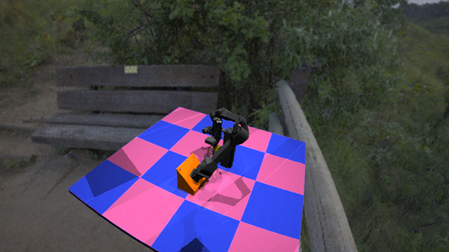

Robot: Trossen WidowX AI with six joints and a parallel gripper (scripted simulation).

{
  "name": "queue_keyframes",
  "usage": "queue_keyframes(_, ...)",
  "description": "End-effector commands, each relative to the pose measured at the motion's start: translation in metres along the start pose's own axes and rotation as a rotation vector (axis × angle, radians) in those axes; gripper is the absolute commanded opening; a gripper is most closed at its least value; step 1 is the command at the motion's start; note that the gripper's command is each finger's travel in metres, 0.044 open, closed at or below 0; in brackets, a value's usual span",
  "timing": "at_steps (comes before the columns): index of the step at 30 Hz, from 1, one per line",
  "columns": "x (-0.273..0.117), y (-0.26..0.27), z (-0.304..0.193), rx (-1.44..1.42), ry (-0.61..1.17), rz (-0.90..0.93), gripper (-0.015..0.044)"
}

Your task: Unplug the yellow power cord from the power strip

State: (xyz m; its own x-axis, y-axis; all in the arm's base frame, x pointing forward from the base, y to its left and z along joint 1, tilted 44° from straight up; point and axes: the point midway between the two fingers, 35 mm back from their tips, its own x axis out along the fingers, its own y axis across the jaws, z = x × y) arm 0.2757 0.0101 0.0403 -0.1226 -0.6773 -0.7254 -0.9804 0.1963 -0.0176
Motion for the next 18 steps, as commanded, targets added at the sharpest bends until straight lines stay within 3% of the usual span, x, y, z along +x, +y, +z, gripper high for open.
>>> queue_keyframes(1, -0.001, -0.001, 0.008, 0.000, -0.005, -0.003, 0.0000)
queue_keyframes(18, -0.003, -0.002, 0.036, -0.001, -0.007, -0.003, 0.0000)
